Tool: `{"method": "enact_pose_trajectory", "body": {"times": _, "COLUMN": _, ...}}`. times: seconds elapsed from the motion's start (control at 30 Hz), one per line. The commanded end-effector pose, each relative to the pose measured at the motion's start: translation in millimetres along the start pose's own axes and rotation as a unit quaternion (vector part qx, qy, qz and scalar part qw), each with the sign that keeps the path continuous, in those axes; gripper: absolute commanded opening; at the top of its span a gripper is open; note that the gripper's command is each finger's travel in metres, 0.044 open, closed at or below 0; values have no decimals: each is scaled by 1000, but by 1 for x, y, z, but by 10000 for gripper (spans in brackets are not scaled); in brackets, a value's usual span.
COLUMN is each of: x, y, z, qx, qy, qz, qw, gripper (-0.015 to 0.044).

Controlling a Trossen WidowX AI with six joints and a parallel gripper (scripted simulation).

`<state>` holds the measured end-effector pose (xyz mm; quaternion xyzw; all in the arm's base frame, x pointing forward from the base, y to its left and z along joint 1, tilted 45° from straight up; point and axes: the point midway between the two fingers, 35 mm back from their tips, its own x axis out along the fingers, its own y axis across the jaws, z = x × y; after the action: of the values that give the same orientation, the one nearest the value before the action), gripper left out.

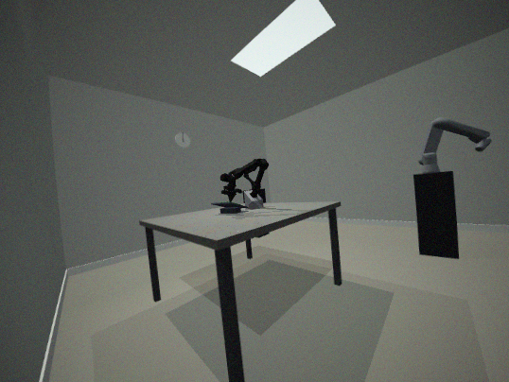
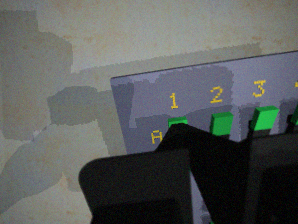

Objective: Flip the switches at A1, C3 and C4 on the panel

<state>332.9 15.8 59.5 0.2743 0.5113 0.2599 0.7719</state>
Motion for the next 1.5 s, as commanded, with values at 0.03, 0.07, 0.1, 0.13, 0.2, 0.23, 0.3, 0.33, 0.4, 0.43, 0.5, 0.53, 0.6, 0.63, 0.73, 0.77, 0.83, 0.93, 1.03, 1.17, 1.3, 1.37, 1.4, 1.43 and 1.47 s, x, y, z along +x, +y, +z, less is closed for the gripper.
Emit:
{"method": "enact_pose_trajectory", "body": {"times": 0.03, "x": 1, "y": -1, "z": 0, "qx": 2, "qy": 1, "qz": -1, "qw": 1000, "gripper": 0}}
{"method": "enact_pose_trajectory", "body": {"times": 0.07, "x": 1, "y": -1, "z": 0, "qx": 2, "qy": 1, "qz": -1, "qw": 1000, "gripper": 0}}
{"method": "enact_pose_trajectory", "body": {"times": 0.1, "x": 1, "y": -1, "z": 0, "qx": 2, "qy": 1, "qz": -1, "qw": 1000, "gripper": 0}}
{"method": "enact_pose_trajectory", "body": {"times": 0.13, "x": 2, "y": -1, "z": 0, "qx": 2, "qy": 1, "qz": -1, "qw": 1000, "gripper": 0}}
{"method": "enact_pose_trajectory", "body": {"times": 0.2, "x": 2, "y": -1, "z": 0, "qx": 2, "qy": 1, "qz": -1, "qw": 1000, "gripper": 0}}
{"method": "enact_pose_trajectory", "body": {"times": 0.23, "x": 2, "y": -1, "z": 0, "qx": 2, "qy": 1, "qz": -1, "qw": 1000, "gripper": 0}}
{"method": "enact_pose_trajectory", "body": {"times": 0.3, "x": 2, "y": -1, "z": 0, "qx": 2, "qy": 1, "qz": -1, "qw": 1000, "gripper": 0}}
{"method": "enact_pose_trajectory", "body": {"times": 0.33, "x": 2, "y": -1, "z": 0, "qx": 2, "qy": 1, "qz": -1, "qw": 1000, "gripper": 0}}
{"method": "enact_pose_trajectory", "body": {"times": 0.4, "x": -9, "y": -1, "z": 0, "qx": 1, "qy": -1, "qz": -1, "qw": 1000, "gripper": 0}}
{"method": "enact_pose_trajectory", "body": {"times": 0.43, "x": -22, "y": -2, "z": 0, "qx": 1, "qy": -3, "qz": -2, "qw": 1000, "gripper": 0}}
{"method": "enact_pose_trajectory", "body": {"times": 0.5, "x": -52, "y": -2, "z": -2, "qx": 2, "qy": -9, "qz": -3, "qw": 1000, "gripper": 0}}
{"method": "enact_pose_trajectory", "body": {"times": 0.53, "x": -60, "y": -1, "z": -3, "qx": 2, "qy": -11, "qz": -3, "qw": 1000, "gripper": 0}}
{"method": "enact_pose_trajectory", "body": {"times": 0.6, "x": -63, "y": -1, "z": -3, "qx": 2, "qy": -11, "qz": -3, "qw": 1000, "gripper": 0}}
{"method": "enact_pose_trajectory", "body": {"times": 0.63, "x": -63, "y": -1, "z": -3, "qx": 2, "qy": -11, "qz": -3, "qw": 1000, "gripper": 0}}
{"method": "enact_pose_trajectory", "body": {"times": 0.73, "x": -63, "y": -4, "z": -5, "qx": 2, "qy": -11, "qz": -3, "qw": 1000, "gripper": 0}}
{"method": "enact_pose_trajectory", "body": {"times": 0.77, "x": -63, "y": -13, "z": -13, "qx": 2, "qy": -11, "qz": -5, "qw": 1000, "gripper": 0}}
{"method": "enact_pose_trajectory", "body": {"times": 0.83, "x": -63, "y": -40, "z": -41, "qx": 3, "qy": -9, "qz": -8, "qw": 1000, "gripper": 0}}
{"method": "enact_pose_trajectory", "body": {"times": 0.93, "x": -61, "y": -65, "z": -81, "qx": 3, "qy": -10, "qz": -5, "qw": 1000, "gripper": 0}}
{"method": "enact_pose_trajectory", "body": {"times": 1.03, "x": -61, "y": -66, "z": -84, "qx": 3, "qy": -10, "qz": -5, "qw": 1000, "gripper": 0}}
{"method": "enact_pose_trajectory", "body": {"times": 1.17, "x": -53, "y": -66, "z": -83, "qx": 3, "qy": -7, "qz": -5, "qw": 1000, "gripper": 0}}
{"method": "enact_pose_trajectory", "body": {"times": 1.3, "x": -26, "y": -66, "z": -82, "qx": 2, "qy": 2, "qz": -4, "qw": 1000, "gripper": 0}}
{"method": "enact_pose_trajectory", "body": {"times": 1.37, "x": -26, "y": -66, "z": -82, "qx": 2, "qy": 2, "qz": -4, "qw": 1000, "gripper": 0}}
{"method": "enact_pose_trajectory", "body": {"times": 1.4, "x": -26, "y": -66, "z": -82, "qx": 2, "qy": 2, "qz": -4, "qw": 1000, "gripper": 0}}
{"method": "enact_pose_trajectory", "body": {"times": 1.43, "x": -26, "y": -66, "z": -82, "qx": 2, "qy": 2, "qz": -4, "qw": 1000, "gripper": 0}}
{"method": "enact_pose_trajectory", "body": {"times": 1.47, "x": -25, "y": -66, "z": -82, "qx": 2, "qy": 2, "qz": -4, "qw": 1000, "gripper": 0}}
